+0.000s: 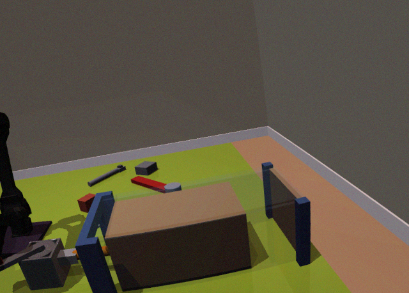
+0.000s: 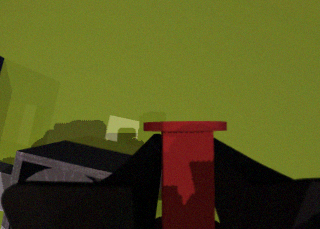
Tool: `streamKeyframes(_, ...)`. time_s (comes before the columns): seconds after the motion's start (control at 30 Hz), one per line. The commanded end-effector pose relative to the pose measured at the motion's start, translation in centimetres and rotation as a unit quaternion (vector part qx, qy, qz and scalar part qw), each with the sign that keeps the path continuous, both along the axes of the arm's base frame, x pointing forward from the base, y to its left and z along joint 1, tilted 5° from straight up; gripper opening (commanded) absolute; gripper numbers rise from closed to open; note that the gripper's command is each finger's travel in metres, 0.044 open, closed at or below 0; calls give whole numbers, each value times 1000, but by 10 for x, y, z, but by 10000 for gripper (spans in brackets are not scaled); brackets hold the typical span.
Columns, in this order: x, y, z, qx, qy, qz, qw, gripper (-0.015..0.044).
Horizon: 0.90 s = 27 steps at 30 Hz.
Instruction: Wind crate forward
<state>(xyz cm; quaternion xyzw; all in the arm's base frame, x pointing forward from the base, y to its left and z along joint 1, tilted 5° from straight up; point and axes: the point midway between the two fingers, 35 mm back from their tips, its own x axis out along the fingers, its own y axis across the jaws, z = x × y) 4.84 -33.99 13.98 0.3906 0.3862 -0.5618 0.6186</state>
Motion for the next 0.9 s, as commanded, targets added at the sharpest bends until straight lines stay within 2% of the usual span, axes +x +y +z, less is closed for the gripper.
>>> streamKeyframes(0.0,12,-11,1,-5,-10,5,1000,0)
streamKeyframes(0.87,41,-33,3,-6,-11,5,1000,0)
